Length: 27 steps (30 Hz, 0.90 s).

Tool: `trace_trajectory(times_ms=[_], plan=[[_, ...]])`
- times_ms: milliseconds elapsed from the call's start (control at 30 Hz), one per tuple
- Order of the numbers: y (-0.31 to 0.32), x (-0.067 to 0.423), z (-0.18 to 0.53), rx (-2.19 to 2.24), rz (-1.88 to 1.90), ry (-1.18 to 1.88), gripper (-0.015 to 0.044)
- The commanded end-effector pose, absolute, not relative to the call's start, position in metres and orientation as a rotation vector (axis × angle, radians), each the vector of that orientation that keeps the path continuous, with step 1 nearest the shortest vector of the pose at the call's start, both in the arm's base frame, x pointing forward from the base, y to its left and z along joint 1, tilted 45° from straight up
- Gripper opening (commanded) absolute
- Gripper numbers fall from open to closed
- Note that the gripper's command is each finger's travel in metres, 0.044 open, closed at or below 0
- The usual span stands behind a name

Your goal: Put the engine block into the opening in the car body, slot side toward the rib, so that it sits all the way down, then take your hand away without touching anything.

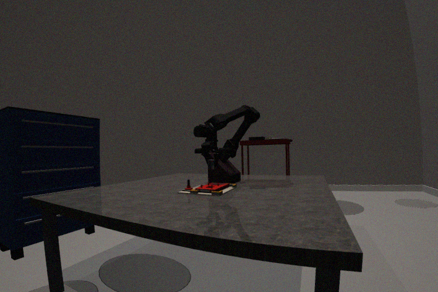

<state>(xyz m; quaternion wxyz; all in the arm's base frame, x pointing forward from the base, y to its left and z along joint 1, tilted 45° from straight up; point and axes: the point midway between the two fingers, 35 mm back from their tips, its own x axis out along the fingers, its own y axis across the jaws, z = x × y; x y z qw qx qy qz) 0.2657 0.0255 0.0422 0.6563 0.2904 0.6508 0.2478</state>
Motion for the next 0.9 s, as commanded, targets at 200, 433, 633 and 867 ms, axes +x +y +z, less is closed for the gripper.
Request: trace_trajectory(times_ms=[200,433,633,867], plan=[[0.026,0.26,0.042,0.688,0.513,1.378,0.0],[0.027,0.254,0.04,0.717,0.413,1.175,0.0],[0.03,0.248,0.036,0.735,0.329,0.997,0.0],[0.033,0.241,0.037,0.769,0.266,0.806,0.0]])
